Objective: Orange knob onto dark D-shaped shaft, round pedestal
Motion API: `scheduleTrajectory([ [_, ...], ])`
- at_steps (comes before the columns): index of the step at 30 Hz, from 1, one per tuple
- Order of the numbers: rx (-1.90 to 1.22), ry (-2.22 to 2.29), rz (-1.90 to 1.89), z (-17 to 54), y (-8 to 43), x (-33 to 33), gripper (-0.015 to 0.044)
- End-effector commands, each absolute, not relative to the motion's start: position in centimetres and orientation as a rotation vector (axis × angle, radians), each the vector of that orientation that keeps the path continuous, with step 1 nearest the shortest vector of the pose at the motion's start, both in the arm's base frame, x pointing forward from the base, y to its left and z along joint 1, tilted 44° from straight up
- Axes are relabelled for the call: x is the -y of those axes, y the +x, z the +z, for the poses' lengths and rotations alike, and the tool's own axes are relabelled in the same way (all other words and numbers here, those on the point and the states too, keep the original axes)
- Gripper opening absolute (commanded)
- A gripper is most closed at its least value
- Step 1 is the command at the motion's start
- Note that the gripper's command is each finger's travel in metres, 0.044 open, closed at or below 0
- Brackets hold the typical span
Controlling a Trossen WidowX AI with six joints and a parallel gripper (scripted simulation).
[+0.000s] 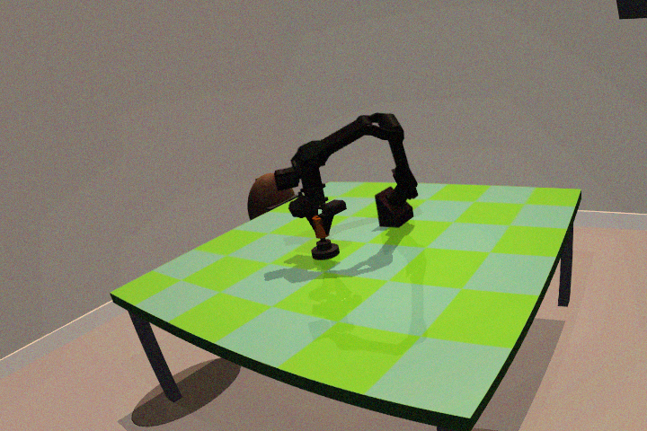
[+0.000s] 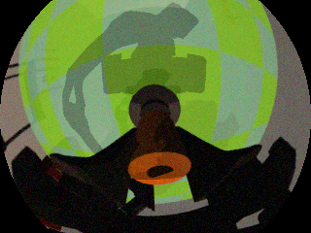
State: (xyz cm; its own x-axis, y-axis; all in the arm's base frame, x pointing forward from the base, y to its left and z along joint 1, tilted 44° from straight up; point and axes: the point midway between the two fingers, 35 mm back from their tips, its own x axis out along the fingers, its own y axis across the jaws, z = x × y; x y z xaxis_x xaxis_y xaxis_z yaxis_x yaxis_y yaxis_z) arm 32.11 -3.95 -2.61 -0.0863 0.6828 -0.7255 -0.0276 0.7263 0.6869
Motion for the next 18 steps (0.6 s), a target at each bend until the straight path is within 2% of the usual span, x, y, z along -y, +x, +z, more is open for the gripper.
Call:
scheduleTrajectory([
  [1,-1.542,0.528,0.661,-2.29,32.13,4.17,0.0000],
  [6,-1.469,0.398,0.786,-2.26,32.27,4.26,0.0000],
  [18,-1.464,0.390,0.794,-2.67,32.11,4.03,0.0000],
])
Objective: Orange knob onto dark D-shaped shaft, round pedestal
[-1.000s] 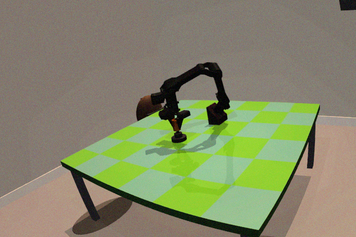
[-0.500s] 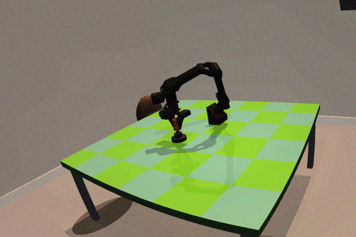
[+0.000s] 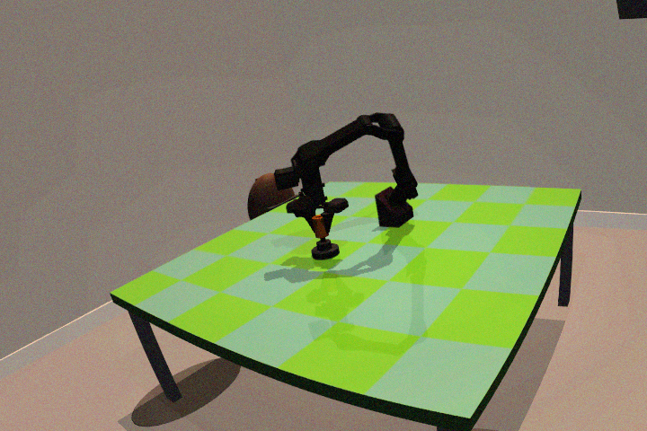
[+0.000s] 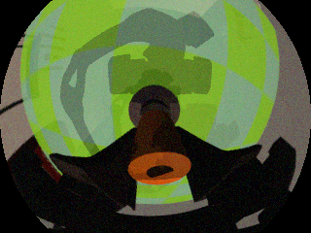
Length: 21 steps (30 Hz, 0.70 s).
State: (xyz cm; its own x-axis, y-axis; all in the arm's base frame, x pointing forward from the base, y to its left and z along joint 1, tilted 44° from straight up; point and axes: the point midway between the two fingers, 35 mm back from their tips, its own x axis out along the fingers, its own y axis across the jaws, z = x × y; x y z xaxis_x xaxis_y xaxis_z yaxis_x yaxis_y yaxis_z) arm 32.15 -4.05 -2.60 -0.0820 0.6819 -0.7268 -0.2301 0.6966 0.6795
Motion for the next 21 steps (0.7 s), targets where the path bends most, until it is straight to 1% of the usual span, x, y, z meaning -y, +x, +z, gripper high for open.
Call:
scheduleTrajectory([
  [1,-1.464,0.390,0.794,-2.66,32.12,4.02,0.0000],
  [17,-1.464,0.390,0.794,-2.42,32.43,4.17,0.0000],
  [21,-1.424,0.324,0.854,-2.42,32.44,4.19,0.0000],
])
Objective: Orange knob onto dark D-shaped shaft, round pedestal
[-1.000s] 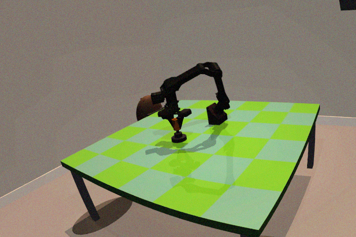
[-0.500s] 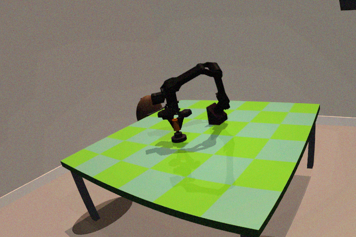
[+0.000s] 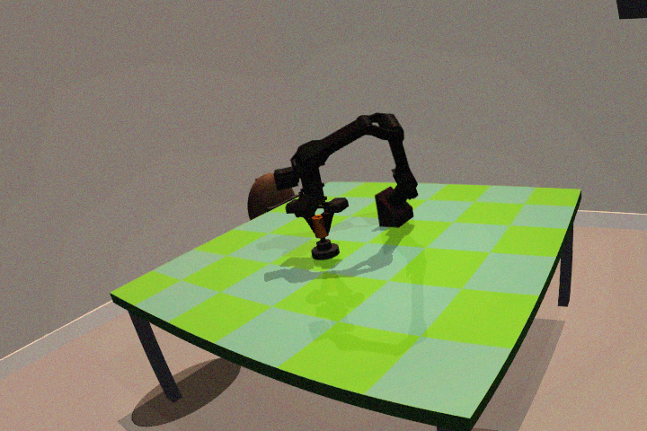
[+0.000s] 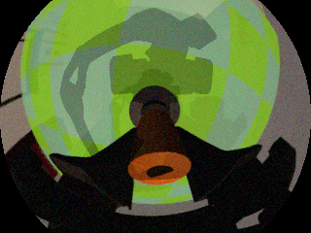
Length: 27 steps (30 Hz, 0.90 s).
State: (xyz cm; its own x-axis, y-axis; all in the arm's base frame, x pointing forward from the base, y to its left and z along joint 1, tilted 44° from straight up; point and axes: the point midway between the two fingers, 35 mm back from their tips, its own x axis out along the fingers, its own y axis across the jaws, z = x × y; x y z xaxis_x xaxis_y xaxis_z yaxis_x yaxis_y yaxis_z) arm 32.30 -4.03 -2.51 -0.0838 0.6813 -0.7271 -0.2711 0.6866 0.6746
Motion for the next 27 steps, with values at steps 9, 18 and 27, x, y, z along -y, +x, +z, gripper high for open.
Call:
scheduleTrajectory([
  [9,-1.365,0.231,0.937,-2.64,32.17,4.13,0.0000],
  [18,-1.365,0.231,0.937,-2.72,32.27,3.94,0.0000],
  [27,-1.352,0.212,0.954,-2.32,32.51,4.13,0.0000],
])
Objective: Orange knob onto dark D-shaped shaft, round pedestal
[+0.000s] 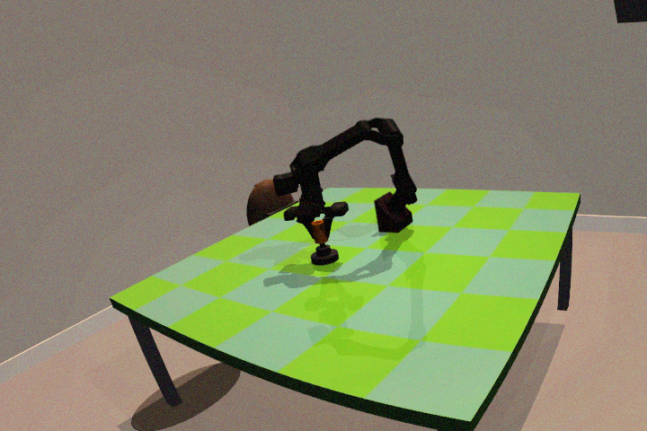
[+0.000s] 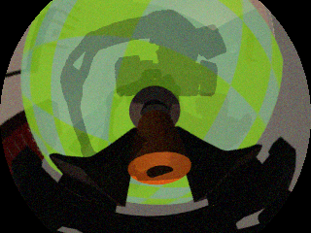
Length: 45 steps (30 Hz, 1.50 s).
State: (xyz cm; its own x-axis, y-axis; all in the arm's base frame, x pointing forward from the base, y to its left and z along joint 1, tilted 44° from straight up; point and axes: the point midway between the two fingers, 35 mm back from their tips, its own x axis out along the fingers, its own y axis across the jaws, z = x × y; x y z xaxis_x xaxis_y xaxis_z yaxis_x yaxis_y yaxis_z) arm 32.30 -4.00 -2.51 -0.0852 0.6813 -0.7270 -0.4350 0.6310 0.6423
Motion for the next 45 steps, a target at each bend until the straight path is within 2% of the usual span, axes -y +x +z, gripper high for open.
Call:
scheduleTrajectory([
  [1,-1.338,0.190,0.972,-2.33,32.51,4.13,0.0000],
  [45,-1.138,-0.088,1.197,-2.71,32.28,4.01,0.0000],
])
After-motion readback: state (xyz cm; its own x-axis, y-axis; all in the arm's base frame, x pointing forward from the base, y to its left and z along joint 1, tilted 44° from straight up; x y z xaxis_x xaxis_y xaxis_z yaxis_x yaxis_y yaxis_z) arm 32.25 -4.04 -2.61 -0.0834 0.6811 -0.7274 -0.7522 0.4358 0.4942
